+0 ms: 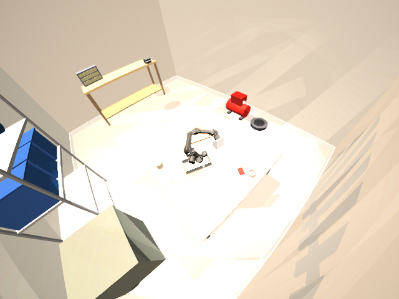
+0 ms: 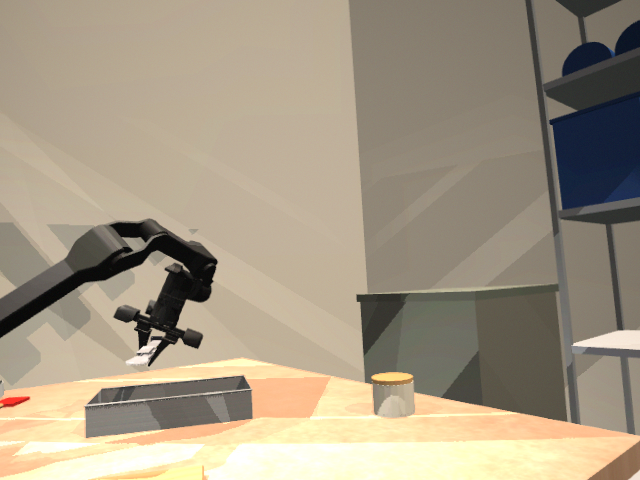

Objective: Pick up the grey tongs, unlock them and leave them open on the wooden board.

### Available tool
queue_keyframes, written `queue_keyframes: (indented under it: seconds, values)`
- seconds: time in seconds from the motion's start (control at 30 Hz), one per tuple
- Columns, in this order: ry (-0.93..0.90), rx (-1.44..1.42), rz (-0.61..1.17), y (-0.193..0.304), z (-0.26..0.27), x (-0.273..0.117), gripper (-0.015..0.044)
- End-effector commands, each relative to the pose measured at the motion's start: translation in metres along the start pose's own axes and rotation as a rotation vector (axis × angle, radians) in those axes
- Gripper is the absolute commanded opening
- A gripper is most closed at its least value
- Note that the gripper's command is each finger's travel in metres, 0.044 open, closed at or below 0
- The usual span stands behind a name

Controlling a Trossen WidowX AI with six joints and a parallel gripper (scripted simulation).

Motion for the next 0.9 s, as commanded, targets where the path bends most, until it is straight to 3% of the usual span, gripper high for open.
queue_keyframes:
  seconds: [0.0,0.67,0.87]
  values:
    - [0.071,0.000,-0.004,0.000,0.007,0.000,-0.0150]
    - [0.408,0.035,-0.048,0.005,0.027,0.006,-0.0150]
    - [0.419,0.037,-0.050,0.006,0.027,0.006,-0.0150]
Point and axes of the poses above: the point midway between the two fingers, 35 mm back from their tips, its own x axis out along the fingers, its own z axis across the jaws, y = z × x, the point moved 6 cm from there along -x, back along the fingers, and after that the axes turned 10 degrees about x, right-handed, at the moved point
